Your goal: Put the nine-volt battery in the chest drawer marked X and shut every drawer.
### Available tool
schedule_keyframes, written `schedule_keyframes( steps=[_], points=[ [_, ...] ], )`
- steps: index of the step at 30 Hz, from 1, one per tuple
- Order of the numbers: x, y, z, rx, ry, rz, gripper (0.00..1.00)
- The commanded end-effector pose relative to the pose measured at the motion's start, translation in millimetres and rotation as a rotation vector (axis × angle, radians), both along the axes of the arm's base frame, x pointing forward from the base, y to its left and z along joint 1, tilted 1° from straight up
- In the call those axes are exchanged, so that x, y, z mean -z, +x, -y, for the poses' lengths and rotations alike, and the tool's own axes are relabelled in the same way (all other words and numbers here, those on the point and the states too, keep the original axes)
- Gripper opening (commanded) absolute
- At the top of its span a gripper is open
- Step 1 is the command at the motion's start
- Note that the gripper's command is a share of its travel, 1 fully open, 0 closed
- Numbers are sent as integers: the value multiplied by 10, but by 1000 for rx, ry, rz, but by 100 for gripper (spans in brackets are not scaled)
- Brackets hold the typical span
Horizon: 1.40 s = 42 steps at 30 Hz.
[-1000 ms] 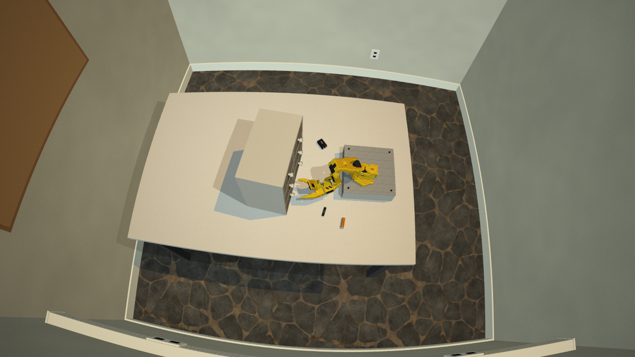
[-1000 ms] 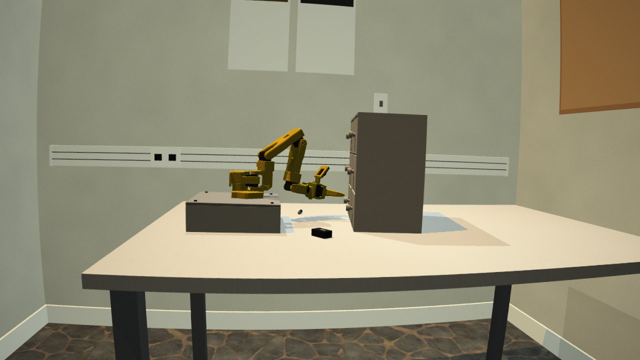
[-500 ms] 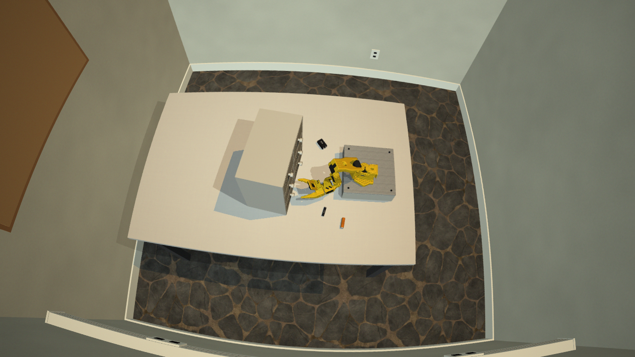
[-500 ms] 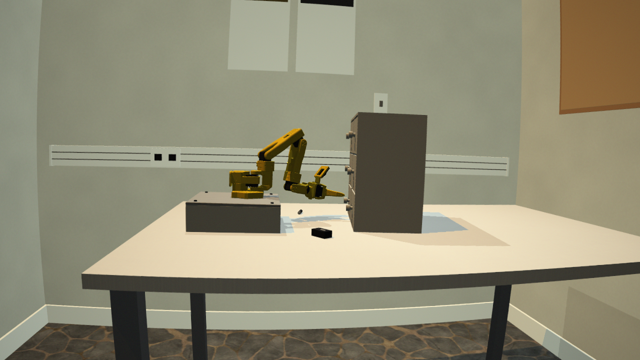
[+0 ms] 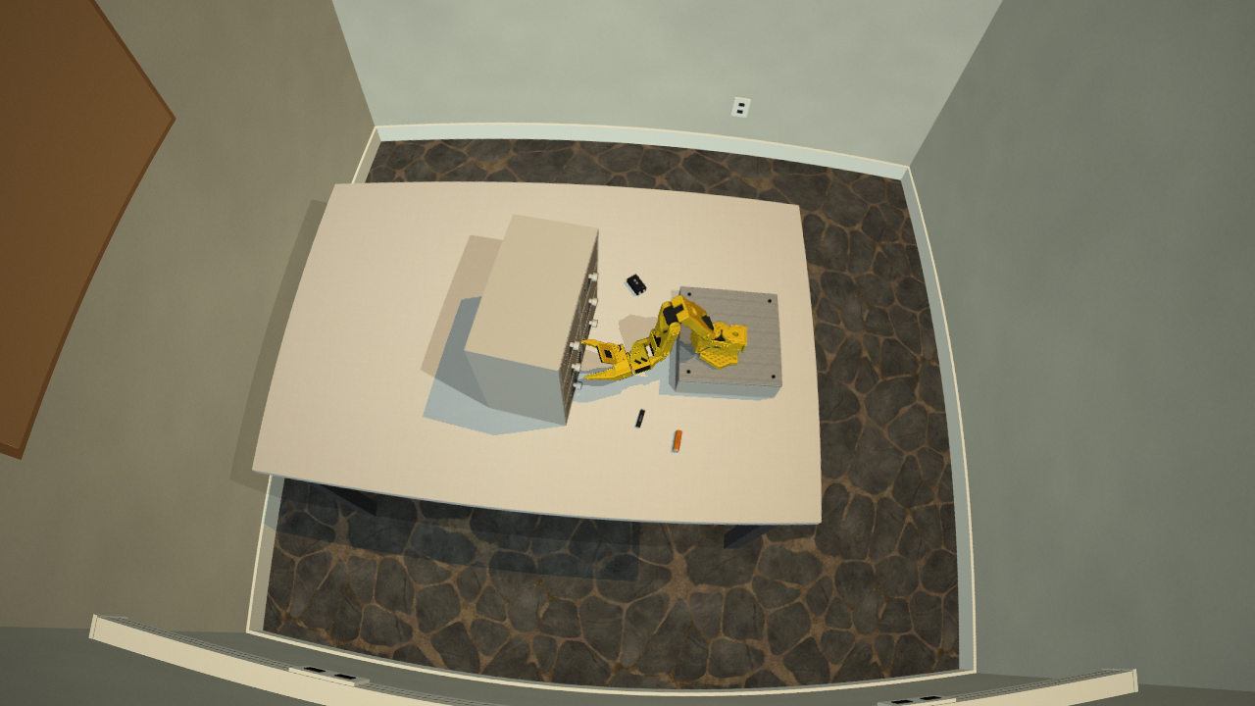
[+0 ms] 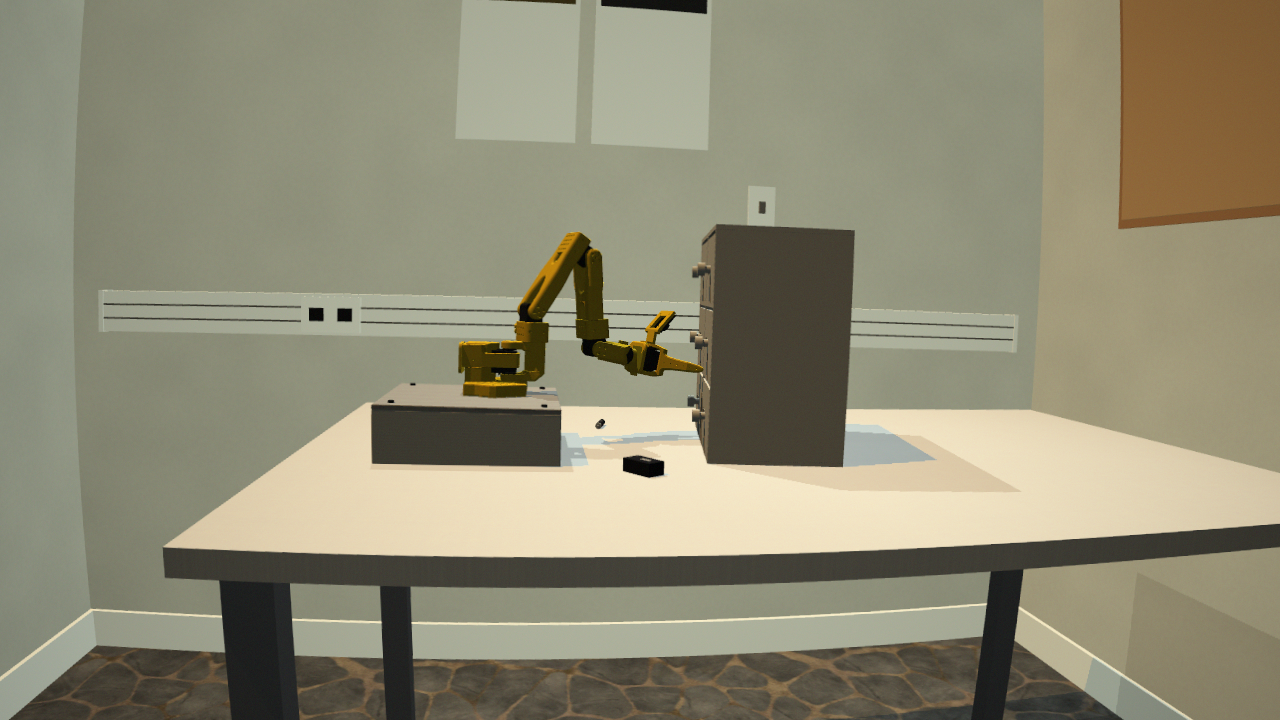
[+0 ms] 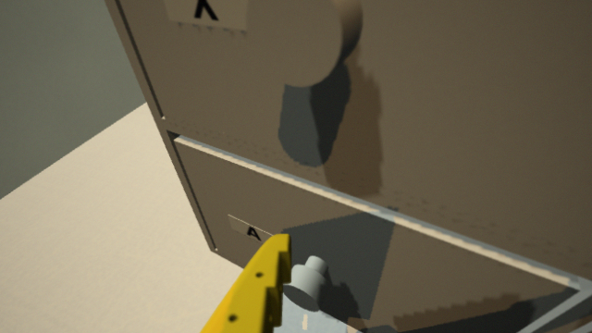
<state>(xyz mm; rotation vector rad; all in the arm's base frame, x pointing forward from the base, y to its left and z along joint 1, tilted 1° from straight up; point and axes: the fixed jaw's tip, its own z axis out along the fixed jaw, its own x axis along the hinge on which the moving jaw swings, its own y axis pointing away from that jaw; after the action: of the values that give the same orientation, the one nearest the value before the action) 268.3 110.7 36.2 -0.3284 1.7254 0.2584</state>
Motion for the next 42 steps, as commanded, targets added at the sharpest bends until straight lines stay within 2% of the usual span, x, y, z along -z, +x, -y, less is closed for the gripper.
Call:
schedule_keyframes(
  steps=[1, 8, 16, 18, 32, 42],
  points=[
    [-130, 56, 53, 25, 5, 0, 50],
    [-359, 96, 201, 77, 2, -10, 50],
    [-590, 68, 386, 137, -1, -21, 50],
    [-590, 68, 386, 137, -1, -21, 50],
    [-870, -126, 709, 241, -5, -41, 50],
    [-947, -285, 873, 301, -6, -53, 50]
  ],
)
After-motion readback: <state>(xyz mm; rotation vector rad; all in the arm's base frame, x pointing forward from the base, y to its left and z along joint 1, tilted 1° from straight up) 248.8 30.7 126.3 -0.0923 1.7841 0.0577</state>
